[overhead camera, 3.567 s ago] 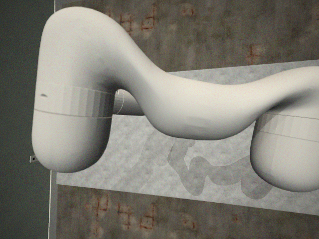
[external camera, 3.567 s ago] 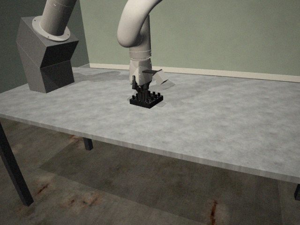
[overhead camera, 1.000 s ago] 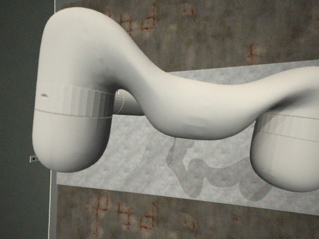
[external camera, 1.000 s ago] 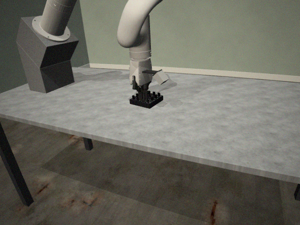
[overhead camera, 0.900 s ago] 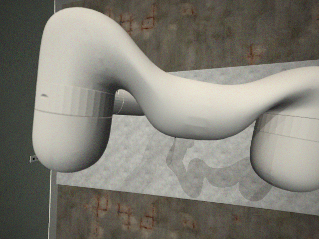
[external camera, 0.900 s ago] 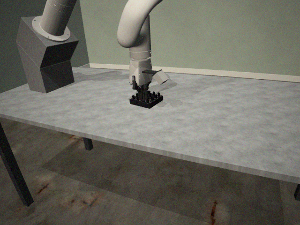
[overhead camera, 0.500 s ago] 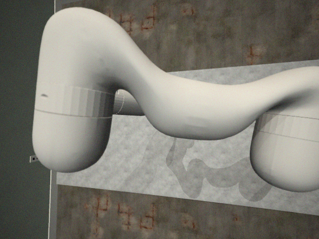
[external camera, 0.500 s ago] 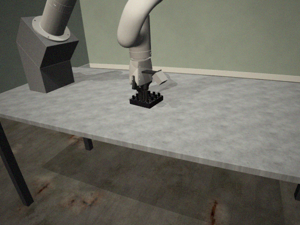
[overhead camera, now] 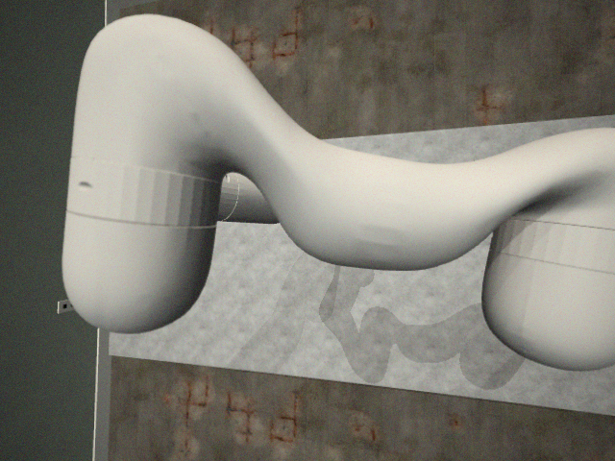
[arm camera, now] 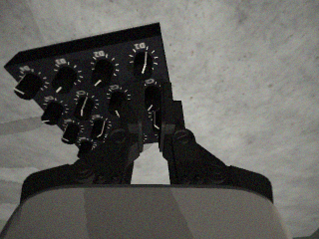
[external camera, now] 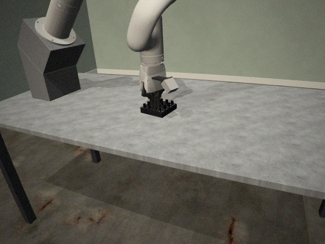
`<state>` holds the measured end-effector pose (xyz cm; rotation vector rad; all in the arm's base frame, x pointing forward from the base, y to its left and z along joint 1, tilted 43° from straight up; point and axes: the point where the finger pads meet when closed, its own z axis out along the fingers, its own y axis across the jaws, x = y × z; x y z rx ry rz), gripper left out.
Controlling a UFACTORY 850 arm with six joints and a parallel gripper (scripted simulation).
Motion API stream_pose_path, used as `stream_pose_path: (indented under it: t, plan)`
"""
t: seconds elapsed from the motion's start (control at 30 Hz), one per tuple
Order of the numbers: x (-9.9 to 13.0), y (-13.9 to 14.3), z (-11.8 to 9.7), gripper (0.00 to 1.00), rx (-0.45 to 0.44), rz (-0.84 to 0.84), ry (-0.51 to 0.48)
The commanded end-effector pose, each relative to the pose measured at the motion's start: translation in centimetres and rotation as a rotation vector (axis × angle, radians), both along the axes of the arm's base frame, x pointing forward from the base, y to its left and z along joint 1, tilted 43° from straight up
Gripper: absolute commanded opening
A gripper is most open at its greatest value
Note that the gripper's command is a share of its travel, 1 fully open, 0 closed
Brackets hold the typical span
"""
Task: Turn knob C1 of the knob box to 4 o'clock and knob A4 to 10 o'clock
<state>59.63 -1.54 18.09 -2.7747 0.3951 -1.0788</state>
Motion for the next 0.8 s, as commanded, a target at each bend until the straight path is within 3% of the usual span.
stream_pose_path:
  t: [0.0,0.23,0.77]
  plan:
    - [0.02,-0.01,0.05,0.08,0.051,-0.051,0.002]
    - [0.02,-0.01,0.05,0.08,0.126,-0.132,0.006]
    - [0.02,-0.01,0.05,0.08,0.389,-0.416,0.020]
